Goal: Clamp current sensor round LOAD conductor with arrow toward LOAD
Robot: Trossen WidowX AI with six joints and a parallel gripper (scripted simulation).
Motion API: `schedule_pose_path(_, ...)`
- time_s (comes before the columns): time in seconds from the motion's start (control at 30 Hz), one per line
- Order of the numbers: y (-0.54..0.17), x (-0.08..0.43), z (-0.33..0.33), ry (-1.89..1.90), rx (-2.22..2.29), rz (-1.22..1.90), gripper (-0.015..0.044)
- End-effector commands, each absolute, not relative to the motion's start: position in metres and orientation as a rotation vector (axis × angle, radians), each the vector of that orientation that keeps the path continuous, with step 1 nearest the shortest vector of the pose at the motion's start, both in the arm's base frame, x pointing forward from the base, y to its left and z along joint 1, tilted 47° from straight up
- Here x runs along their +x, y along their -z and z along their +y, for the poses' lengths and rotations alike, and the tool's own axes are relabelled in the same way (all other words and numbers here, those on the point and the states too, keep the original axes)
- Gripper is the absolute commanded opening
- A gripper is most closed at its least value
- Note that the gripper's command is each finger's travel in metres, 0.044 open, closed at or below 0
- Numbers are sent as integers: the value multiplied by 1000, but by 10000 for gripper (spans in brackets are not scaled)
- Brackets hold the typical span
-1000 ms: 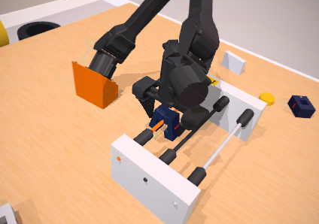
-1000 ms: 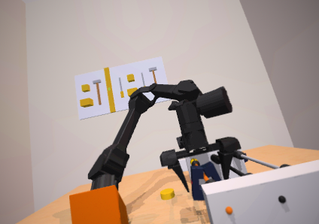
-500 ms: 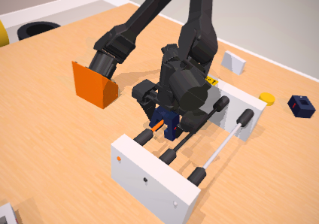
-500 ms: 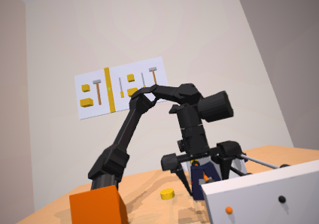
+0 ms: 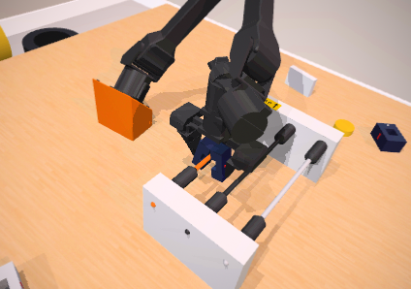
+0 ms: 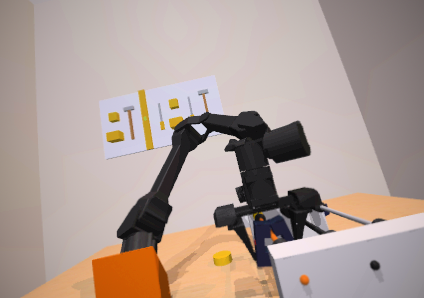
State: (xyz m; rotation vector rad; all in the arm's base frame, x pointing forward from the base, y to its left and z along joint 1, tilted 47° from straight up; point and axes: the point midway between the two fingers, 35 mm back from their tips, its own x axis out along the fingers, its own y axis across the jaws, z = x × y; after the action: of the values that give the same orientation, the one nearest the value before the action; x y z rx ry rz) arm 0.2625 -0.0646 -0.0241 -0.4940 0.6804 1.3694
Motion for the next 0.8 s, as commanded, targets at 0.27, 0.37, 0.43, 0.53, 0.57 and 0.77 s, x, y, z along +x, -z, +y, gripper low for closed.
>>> schedule_pose_path(0.27, 24, 262, -65, -1370, -495, 680, 24)
schedule_pose_path(0.37, 24, 262, -65, -1370, -495, 680, 0)
schedule_pose_path(0.43, 24, 262, -65, -1370, -495, 680, 0)
schedule_pose_path(0.53, 24, 262, -65, -1370, -495, 680, 0)
schedule_pose_path(0.57, 24, 262, -65, -1370, -495, 680, 0)
schedule_pose_path(0.77, 24, 262, -65, -1370, -495, 680, 0)
